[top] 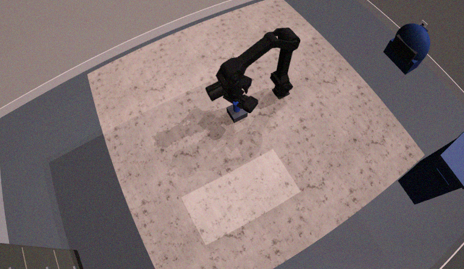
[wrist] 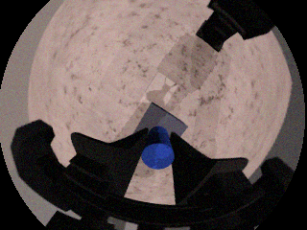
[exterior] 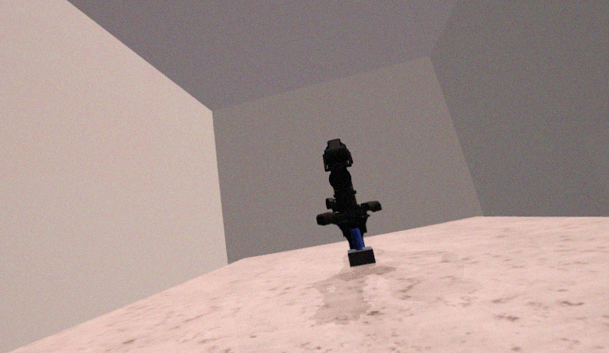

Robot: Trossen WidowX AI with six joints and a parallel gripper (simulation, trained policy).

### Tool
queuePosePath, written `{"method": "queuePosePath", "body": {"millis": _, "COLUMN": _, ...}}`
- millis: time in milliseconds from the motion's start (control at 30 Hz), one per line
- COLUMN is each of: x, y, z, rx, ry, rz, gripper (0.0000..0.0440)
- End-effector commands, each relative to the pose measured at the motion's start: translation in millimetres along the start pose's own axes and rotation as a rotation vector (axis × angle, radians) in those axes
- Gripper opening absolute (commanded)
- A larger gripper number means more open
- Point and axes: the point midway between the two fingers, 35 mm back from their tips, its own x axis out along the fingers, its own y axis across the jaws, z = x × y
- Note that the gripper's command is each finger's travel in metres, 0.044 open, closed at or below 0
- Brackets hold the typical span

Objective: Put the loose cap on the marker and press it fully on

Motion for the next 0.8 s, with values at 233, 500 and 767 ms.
{"method": "queuePosePath", "body": {"millis": 233, "x": 16.7, "y": 7.1, "z": 7.5, "rx": -0.004, "ry": -0.052, "rz": 0.019, "gripper": 0.0079}}
{"method": "queuePosePath", "body": {"millis": 500, "x": 16.8, "y": 7.8, "z": 7.5, "rx": -0.009, "ry": -0.051, "rz": 0.023, "gripper": 0.0089}}
{"method": "queuePosePath", "body": {"millis": 767, "x": 16.8, "y": 8.3, "z": 7.6, "rx": -0.013, "ry": -0.050, "rz": 0.025, "gripper": 0.0099}}
